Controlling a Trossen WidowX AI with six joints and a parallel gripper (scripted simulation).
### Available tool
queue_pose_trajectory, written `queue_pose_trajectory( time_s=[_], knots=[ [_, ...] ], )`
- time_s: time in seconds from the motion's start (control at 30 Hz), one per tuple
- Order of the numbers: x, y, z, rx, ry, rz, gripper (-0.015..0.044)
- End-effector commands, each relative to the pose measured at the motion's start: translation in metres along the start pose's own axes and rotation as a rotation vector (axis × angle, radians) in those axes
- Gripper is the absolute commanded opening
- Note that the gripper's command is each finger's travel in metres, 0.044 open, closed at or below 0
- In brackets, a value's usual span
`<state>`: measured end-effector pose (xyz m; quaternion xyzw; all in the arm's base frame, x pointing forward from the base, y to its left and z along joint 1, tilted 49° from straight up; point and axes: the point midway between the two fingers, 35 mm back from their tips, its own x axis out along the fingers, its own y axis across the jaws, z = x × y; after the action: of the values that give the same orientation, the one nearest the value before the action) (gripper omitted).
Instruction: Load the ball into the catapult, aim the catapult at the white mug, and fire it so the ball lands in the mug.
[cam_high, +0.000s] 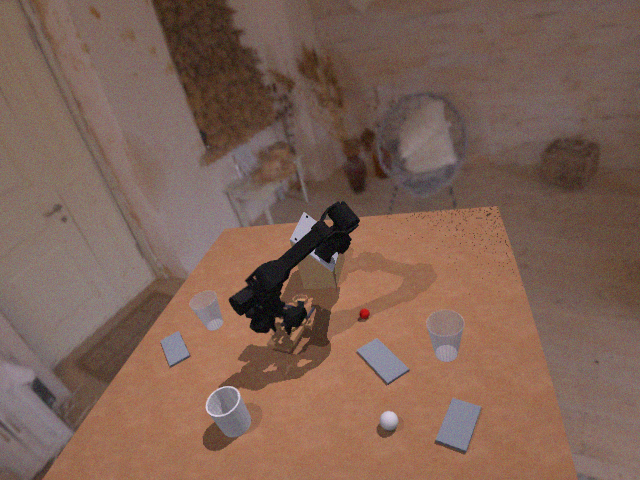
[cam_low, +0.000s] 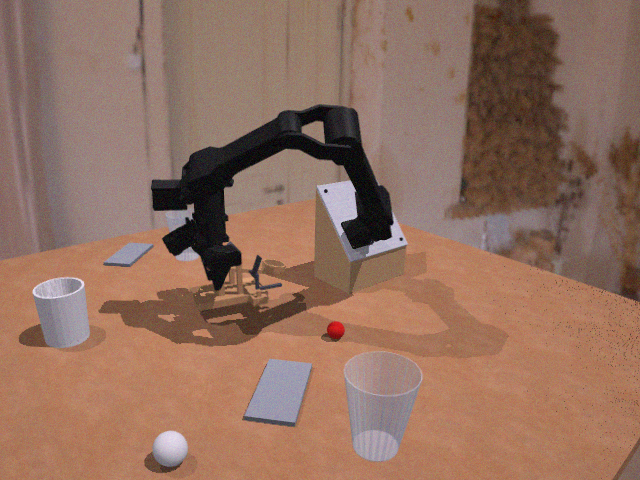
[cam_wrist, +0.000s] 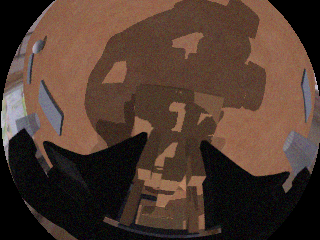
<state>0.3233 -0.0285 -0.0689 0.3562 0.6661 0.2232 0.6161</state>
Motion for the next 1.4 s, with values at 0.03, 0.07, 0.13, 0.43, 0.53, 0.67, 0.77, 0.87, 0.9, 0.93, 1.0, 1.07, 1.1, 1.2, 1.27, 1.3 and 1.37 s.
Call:
queue_pose_trajectory(
  time_s=[0.03,0.07,0.13,0.43,0.53,0.67,0.77,0.87,0.9,0.93,1.0,1.07,1.1,1.2,1.27,1.3,1.37],
  knots=[
    [0.005,0.0,0.001,0.004,-0.01,0.003,0.0],
    [0.006,0.0,0.001,0.004,-0.01,0.004,0.0],
    [0.01,0.0,0.001,0.004,-0.009,0.004,0.0],
    [0.021,0.0,0.0,-0.002,-0.001,0.001,0.0],
    [0.021,0.0,0.0,-0.002,-0.001,0.001,0.0],
    [0.021,0.0,0.0,-0.002,-0.001,0.001,0.0053],
    [0.021,0.0,0.0,-0.002,-0.001,0.001,0.0131],
    [0.021,0.0,0.0,-0.002,-0.001,0.001,0.021],
    [0.021,0.0,0.0,-0.002,-0.001,0.001,0.0236],
    [0.021,0.0,0.0,-0.002,-0.001,0.001,0.0263],
    [0.021,0.0,0.0,-0.002,-0.001,0.001,0.0315],
    [0.018,0.0,0.0,-0.002,-0.001,0.0,0.0368],
    [0.011,0.0,0.002,-0.001,-0.001,-0.001,0.0394],
    [-0.037,-0.002,0.004,0.001,-0.002,-0.007,0.044],
    [-0.068,-0.001,0.001,0.001,0.0,-0.006,0.044],
    [-0.076,-0.001,-0.001,0.001,0.0,-0.005,0.044],
    [-0.079,-0.001,-0.001,0.001,0.001,-0.005,0.044]
  ],
)
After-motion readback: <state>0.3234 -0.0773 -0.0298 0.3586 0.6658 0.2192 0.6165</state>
